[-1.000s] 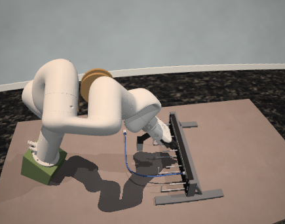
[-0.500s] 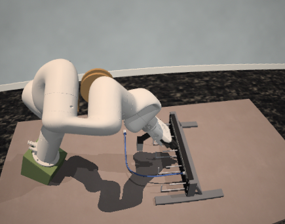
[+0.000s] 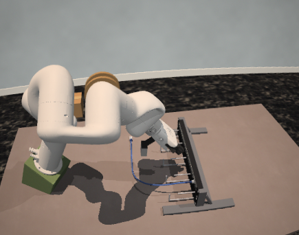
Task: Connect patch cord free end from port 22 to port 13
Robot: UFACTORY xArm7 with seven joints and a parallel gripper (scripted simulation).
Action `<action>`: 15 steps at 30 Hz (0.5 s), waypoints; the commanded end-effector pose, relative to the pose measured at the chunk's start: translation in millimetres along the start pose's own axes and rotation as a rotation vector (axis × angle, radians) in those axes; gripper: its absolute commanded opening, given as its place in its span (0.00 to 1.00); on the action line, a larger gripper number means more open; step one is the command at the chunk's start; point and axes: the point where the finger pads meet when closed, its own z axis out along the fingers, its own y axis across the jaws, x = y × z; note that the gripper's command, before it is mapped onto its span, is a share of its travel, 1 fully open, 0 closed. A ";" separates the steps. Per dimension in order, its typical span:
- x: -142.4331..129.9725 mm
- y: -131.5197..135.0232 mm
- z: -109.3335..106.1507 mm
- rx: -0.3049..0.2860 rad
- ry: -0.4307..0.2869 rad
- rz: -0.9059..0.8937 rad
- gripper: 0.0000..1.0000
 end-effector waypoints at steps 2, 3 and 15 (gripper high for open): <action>-1.1 -0.1 -44.9 0.000 0.001 0.001 0.00; -1.1 -0.1 -52.5 0.000 0.001 0.001 0.00; -1.2 -0.1 -114.0 0.000 0.001 0.001 0.00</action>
